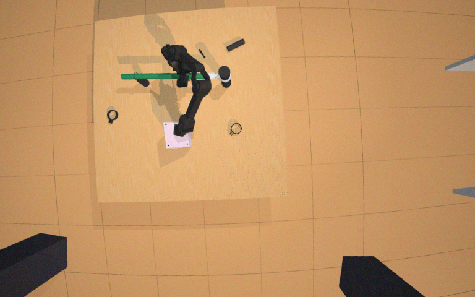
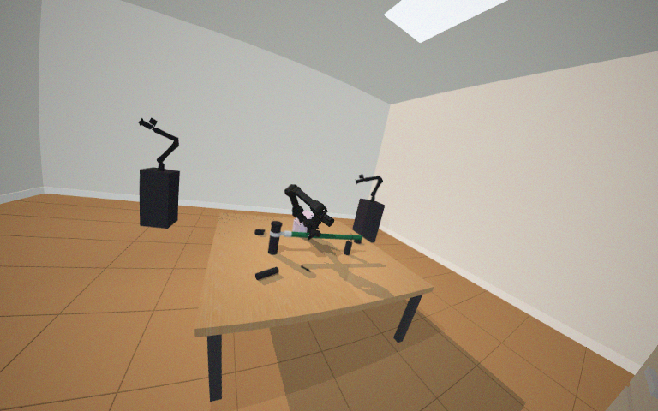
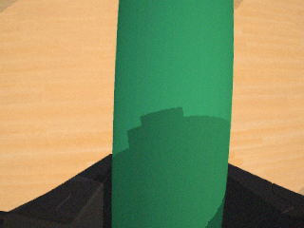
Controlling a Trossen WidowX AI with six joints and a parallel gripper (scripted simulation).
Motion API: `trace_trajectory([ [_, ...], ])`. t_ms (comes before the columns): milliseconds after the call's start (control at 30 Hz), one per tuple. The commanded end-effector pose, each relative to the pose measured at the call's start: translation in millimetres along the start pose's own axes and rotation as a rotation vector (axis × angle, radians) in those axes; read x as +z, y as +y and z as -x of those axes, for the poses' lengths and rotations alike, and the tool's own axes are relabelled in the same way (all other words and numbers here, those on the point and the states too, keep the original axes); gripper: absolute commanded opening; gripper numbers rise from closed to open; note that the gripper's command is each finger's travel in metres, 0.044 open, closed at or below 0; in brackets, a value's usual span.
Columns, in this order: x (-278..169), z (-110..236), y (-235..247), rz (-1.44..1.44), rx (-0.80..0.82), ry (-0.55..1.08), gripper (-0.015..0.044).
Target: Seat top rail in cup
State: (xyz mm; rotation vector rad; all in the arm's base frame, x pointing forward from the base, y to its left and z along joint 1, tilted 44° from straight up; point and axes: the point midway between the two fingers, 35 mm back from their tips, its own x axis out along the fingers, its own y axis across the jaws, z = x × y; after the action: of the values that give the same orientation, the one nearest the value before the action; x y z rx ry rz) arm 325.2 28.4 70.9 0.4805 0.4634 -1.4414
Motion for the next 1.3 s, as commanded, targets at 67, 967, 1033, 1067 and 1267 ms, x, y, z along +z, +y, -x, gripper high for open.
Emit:
trace_trajectory([
  [67, 7, 2, 0, -0.001, 0.009, -0.008, 0.0],
  [967, 18, 0, 1, -0.001, 0.009, -0.008, 0.0],
  [1033, 19, 0, 1, -0.001, 0.009, -0.008, 0.0],
  [1067, 20, 0, 1, -0.001, 0.009, -0.008, 0.0],
  [1267, 22, -1, 1, -0.001, 0.009, -0.009, 0.0],
])
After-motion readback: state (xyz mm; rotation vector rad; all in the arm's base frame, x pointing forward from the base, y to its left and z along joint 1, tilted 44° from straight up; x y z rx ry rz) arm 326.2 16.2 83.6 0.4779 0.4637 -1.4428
